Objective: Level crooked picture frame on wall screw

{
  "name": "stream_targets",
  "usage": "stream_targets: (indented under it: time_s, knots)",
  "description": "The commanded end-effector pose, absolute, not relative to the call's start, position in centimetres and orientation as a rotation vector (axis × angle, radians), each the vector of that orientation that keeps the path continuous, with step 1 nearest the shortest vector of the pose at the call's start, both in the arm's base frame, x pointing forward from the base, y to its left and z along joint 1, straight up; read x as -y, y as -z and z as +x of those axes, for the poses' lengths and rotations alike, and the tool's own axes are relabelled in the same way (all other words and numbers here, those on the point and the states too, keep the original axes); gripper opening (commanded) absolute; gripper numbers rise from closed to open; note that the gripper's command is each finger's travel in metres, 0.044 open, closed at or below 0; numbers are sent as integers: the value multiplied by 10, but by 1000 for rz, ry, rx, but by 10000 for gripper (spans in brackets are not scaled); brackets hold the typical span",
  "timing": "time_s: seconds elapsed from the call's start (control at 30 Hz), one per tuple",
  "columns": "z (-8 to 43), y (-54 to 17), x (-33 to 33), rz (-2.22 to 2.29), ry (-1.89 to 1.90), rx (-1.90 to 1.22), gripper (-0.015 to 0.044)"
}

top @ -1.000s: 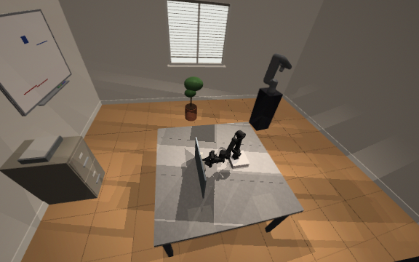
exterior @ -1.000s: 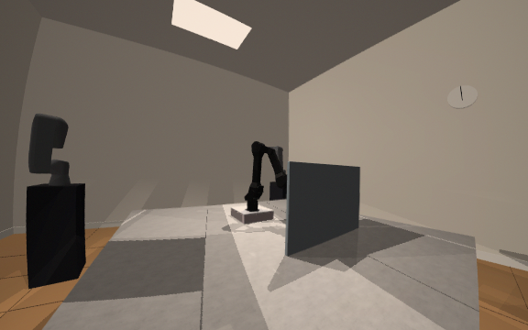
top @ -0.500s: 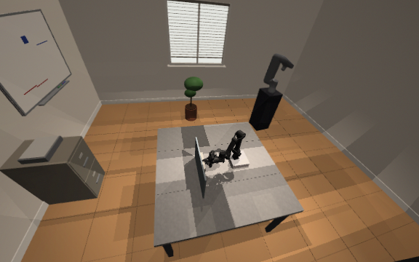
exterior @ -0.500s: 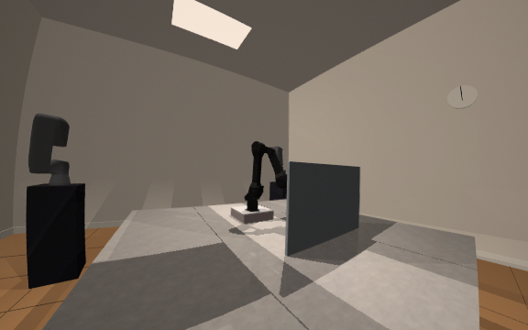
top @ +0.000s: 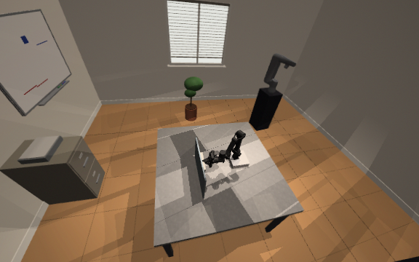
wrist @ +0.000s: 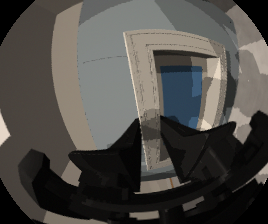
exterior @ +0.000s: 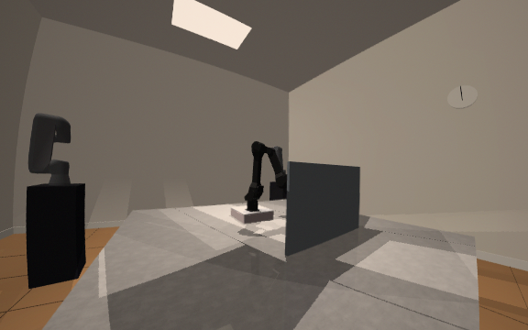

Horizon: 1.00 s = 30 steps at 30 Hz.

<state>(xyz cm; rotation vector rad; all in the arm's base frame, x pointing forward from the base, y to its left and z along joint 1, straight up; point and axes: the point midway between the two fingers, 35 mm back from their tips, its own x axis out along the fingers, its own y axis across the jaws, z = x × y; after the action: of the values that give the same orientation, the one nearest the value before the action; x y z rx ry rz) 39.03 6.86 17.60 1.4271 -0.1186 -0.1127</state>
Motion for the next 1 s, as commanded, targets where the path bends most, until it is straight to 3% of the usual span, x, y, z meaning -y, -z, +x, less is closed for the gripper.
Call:
stream_targets:
  time_s: [0.0, 0.97]
  knots:
    - [391, -177, -69, 1427, 109, 117, 0]
    - [390, -183, -70, 1427, 109, 117, 0]
